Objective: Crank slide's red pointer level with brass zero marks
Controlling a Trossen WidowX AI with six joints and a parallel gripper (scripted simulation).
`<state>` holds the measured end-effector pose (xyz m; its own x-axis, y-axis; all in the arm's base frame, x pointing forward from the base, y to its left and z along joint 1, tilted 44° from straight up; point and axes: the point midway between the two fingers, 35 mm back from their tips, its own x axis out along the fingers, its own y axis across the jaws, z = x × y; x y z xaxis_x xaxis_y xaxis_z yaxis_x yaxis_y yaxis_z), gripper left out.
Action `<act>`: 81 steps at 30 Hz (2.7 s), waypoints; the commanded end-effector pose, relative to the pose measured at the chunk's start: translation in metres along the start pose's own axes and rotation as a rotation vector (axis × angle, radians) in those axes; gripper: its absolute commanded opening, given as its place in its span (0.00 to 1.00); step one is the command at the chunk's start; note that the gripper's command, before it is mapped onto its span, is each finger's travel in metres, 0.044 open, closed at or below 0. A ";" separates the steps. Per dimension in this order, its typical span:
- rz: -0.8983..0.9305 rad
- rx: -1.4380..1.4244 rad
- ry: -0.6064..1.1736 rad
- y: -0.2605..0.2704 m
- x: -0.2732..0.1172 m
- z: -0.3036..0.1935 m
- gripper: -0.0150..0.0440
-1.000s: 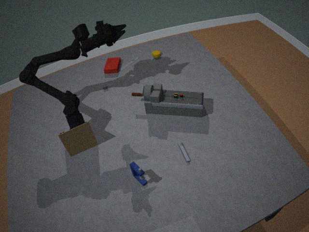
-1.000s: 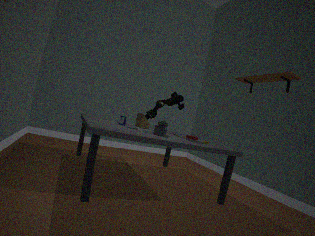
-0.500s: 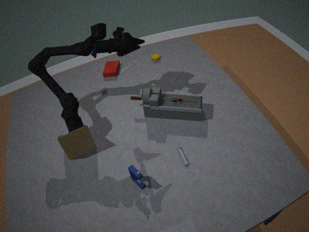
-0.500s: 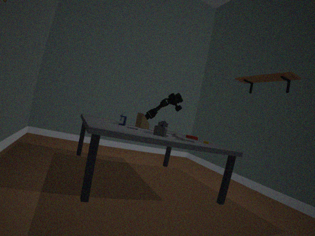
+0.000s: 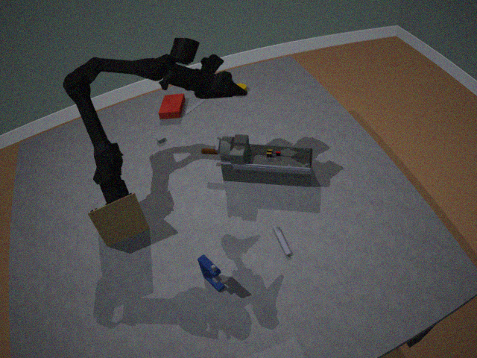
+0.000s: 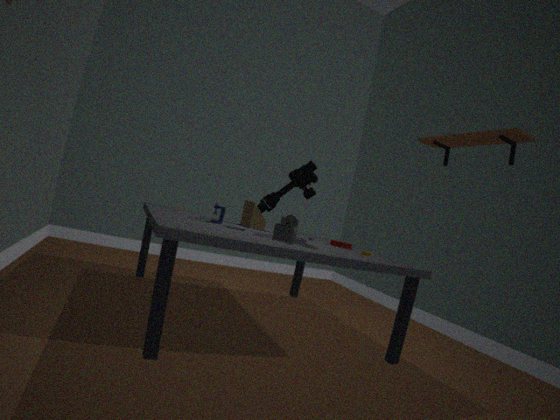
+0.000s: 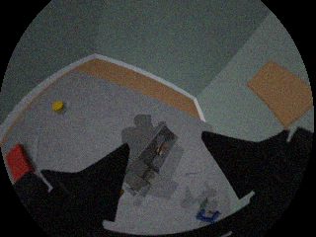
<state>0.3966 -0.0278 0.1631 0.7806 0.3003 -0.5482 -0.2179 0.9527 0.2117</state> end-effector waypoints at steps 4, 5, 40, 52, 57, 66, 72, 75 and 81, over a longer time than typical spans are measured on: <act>0.098 0.092 0.112 -0.018 0.020 -0.027 1.00; 0.113 0.108 0.127 -0.021 0.023 -0.031 1.00; 0.316 0.362 0.258 -0.024 0.078 -0.120 1.00; 0.315 0.359 0.257 -0.030 0.074 -0.113 1.00; 0.316 0.356 0.257 -0.047 0.056 -0.092 1.00; 0.252 0.429 0.309 -0.032 0.040 -0.077 1.00; 0.153 0.525 0.355 -0.006 0.025 -0.069 1.00; 0.102 0.574 0.368 0.006 0.017 -0.067 1.00; -0.002 0.671 0.373 0.028 -0.002 -0.064 1.00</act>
<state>0.3612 -0.0044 0.1111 0.5034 0.4460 -0.7400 0.2090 0.7682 0.6051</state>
